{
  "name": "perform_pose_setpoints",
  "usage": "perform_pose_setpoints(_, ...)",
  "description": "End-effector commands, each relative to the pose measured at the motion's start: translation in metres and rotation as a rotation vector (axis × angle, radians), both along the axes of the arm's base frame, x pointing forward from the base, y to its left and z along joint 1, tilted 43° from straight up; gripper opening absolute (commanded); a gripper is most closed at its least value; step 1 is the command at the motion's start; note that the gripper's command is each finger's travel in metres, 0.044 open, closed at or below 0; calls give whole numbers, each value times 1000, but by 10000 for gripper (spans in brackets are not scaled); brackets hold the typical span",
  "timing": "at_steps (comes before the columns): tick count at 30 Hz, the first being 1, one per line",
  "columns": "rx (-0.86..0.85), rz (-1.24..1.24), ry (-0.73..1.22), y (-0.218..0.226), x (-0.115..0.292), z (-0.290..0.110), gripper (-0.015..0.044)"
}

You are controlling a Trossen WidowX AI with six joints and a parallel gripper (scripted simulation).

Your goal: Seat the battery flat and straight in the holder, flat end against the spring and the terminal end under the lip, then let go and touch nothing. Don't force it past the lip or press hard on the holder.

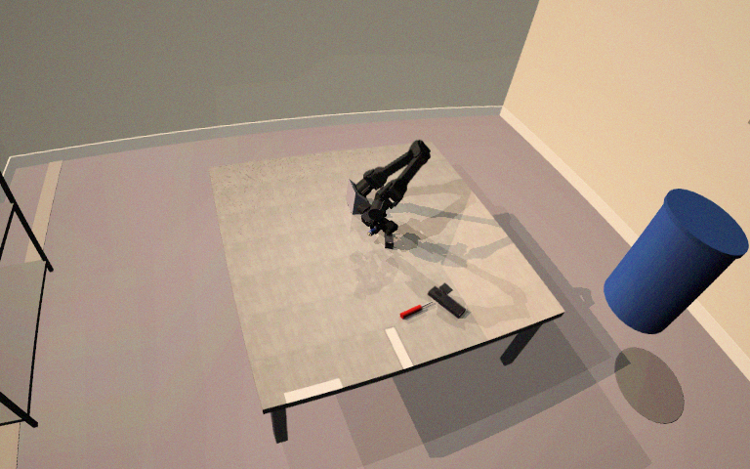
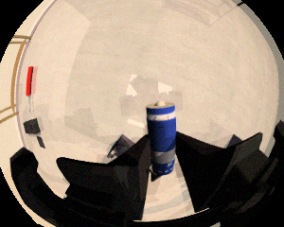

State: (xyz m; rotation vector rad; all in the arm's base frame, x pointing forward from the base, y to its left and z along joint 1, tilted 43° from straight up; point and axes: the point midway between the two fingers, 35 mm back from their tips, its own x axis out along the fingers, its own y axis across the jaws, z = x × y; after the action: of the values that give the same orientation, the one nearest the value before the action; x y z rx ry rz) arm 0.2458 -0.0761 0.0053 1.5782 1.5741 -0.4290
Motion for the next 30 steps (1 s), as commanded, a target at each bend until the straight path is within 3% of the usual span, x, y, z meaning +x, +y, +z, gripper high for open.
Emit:
perform_pose_setpoints(1, -40, 207, -186, 17, 7, 24, 77)
perform_pose_setpoints(9, -108, 572, -502, 50, 11, 62, 77)
perform_pose_setpoints(30, -238, 505, -539, 64, 18, 41, 77)
